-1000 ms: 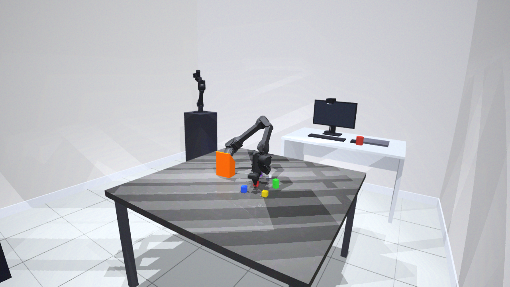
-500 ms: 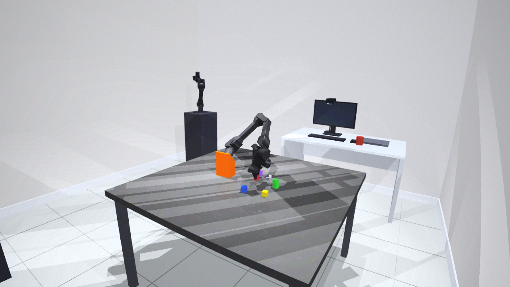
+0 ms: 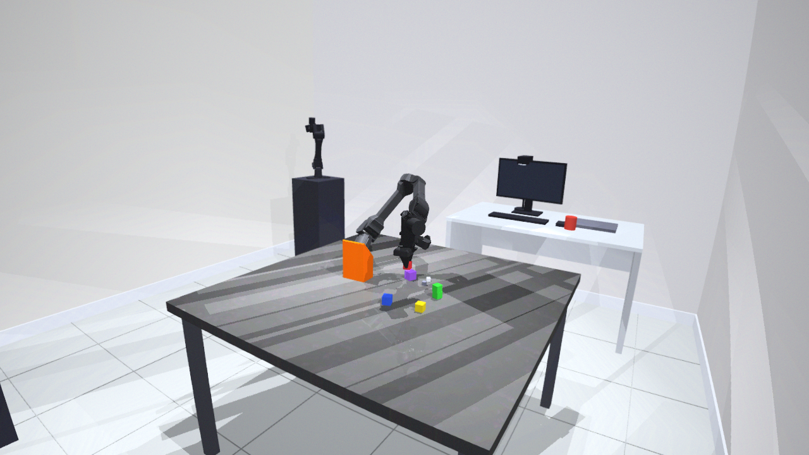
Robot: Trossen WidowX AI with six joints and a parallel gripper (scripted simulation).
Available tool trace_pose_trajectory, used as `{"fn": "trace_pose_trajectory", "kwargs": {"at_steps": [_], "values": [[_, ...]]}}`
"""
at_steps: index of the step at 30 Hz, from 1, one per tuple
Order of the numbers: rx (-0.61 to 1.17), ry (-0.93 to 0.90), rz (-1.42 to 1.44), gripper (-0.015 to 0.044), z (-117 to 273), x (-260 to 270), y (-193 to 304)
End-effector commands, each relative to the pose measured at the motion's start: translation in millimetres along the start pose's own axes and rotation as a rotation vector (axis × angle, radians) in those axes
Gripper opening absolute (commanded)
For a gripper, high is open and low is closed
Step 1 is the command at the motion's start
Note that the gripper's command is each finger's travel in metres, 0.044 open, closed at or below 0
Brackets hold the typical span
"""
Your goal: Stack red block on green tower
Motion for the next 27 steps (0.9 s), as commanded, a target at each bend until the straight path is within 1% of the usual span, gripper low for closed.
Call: {"fn": "trace_pose_trajectory", "kwargs": {"at_steps": [1, 7, 27], "values": [[0.010, -0.002, 0.004, 0.0000, 6.0, 0.8, 0.0], [0.010, -0.002, 0.004, 0.0000, 6.4, -1.1, -3.7], [0.011, 0.005, 0.007, 0.0000, 9.1, -17.7, -86.1]]}}
Point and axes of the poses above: the point midway between the two fingers, 35 mm back from their tips, its own z axis back along the fingers, its own x axis across the jaws, y = z × x, the point moved 10 cm from there along z, back along the fingers, and after that the axes turned 13 degrees about z, right-handed, at the moved point
